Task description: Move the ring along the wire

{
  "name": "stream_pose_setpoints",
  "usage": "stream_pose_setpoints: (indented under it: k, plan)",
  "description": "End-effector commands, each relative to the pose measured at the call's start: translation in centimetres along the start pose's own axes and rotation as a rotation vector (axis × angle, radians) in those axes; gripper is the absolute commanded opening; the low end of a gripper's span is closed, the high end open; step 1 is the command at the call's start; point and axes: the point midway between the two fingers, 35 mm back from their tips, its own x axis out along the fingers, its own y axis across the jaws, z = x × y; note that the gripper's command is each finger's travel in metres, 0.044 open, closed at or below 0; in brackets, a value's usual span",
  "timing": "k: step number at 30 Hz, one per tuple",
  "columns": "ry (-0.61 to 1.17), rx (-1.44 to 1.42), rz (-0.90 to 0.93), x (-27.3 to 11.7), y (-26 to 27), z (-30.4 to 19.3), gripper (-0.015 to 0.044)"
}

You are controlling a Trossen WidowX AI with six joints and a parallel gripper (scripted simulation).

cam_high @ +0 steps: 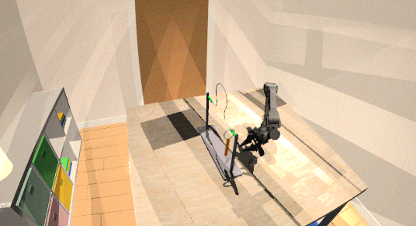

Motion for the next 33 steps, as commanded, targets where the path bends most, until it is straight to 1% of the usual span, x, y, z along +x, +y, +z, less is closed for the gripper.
stream_pose_setpoints:
  k: [1,3,8,11,12,33]
  plan:
    - [-0.003,0.007,-0.002,0.0,0.0,0.1,0.016]
    - [0.006,0.001,-0.001,-0.5,0.1,-0.1,0.0212]
    - [0.005,0.001,-0.002,-4.4,0.0,-0.1,0.0344]
    - [-0.001,0.0,0.0,-5.0,0.0,0.0,0.0423]
    - [-0.001,0.0,0.0,-5.0,0.0,0.0,0.044]
    - [-0.001,0.0,0.0,-5.0,0.0,0.0,0.044]
